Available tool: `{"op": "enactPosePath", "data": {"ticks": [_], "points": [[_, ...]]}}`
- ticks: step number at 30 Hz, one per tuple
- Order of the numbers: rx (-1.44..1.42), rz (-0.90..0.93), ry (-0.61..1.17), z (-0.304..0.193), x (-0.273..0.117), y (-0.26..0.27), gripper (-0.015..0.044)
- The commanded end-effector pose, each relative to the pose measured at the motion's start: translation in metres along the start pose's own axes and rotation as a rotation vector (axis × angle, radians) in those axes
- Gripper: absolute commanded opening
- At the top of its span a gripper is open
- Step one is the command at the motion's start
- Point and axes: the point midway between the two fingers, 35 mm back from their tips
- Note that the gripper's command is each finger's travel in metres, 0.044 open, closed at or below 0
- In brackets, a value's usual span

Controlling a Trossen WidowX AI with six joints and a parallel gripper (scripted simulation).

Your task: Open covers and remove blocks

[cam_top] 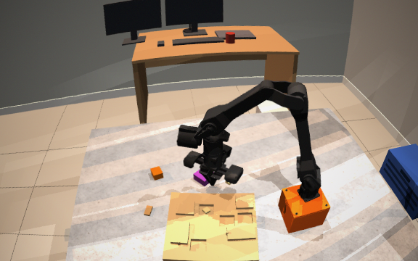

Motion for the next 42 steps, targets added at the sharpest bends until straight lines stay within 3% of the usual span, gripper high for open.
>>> {"op": "enactPosePath", "data": {"ticks": [1,9,24,35,42], "points": [[-0.316,-0.007,-0.002,-0.020,0.001,-0.001,0.0000],[-1.122,-0.003,0.008,-0.060,0.000,-0.006,0.0000],[-1.233,-0.002,0.008,-0.062,0.005,-0.006,0.0000],[-1.148,-0.003,0.008,-0.063,0.047,-0.007,0.0000],[-1.141,-0.003,0.009,-0.064,0.051,-0.007,0.0000]]}}
Point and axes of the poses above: the point midway between the two fingers, 35 mm back from their tips, its own x axis out along the fingers, its own y axis across the jaws, z = x × y, and after that the axes turned 2 degrees about -x, right-handed
